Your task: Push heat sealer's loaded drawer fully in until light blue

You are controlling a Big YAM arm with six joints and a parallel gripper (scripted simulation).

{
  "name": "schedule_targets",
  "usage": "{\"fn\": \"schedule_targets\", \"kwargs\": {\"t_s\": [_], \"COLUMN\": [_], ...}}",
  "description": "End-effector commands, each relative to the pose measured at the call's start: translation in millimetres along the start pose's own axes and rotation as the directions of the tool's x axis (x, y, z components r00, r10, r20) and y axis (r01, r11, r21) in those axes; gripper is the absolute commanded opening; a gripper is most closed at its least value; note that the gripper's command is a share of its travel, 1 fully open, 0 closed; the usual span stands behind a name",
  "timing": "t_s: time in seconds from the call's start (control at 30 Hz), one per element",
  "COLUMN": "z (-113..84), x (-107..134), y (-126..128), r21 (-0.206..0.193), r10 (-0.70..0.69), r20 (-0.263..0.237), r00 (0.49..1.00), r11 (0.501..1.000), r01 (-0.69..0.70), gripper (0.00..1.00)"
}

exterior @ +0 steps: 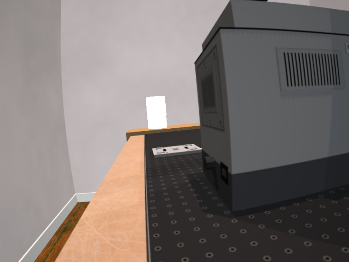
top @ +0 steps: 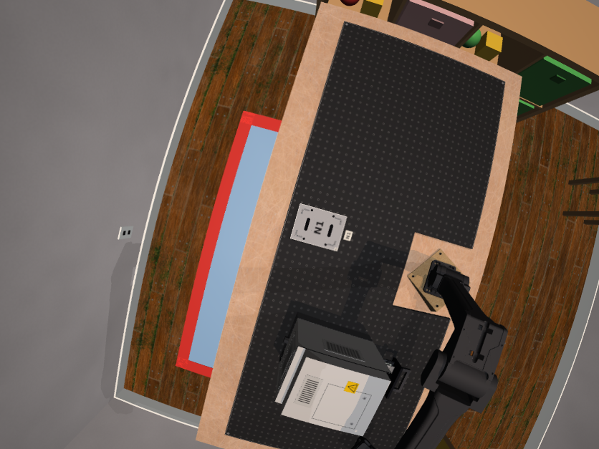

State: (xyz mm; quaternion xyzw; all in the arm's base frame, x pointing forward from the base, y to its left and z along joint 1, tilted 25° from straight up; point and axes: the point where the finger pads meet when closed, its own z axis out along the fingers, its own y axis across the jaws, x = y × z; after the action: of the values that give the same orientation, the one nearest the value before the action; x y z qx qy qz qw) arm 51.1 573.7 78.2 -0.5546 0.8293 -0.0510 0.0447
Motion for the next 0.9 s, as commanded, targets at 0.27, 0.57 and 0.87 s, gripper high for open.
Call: {"fn": "schedule_targets", "kwargs": {"t_s": [0.27,0.57,0.87], "z": [-29.3,-41.6,-47.8], "x": [22.6,47.8,62.1], "y": [38.7,61.5,70.2], "r21": [-0.074,-0.111,-0.128], "r10": [-0.261,-0.392,-0.457], "r20": [0.055,0.070,0.076], "r00": [0.964,0.917,0.886], "r11": [0.962,0.911,0.877], "r01": [0.264,0.398,0.463], "gripper": [0.45,0.45,0.45]}}
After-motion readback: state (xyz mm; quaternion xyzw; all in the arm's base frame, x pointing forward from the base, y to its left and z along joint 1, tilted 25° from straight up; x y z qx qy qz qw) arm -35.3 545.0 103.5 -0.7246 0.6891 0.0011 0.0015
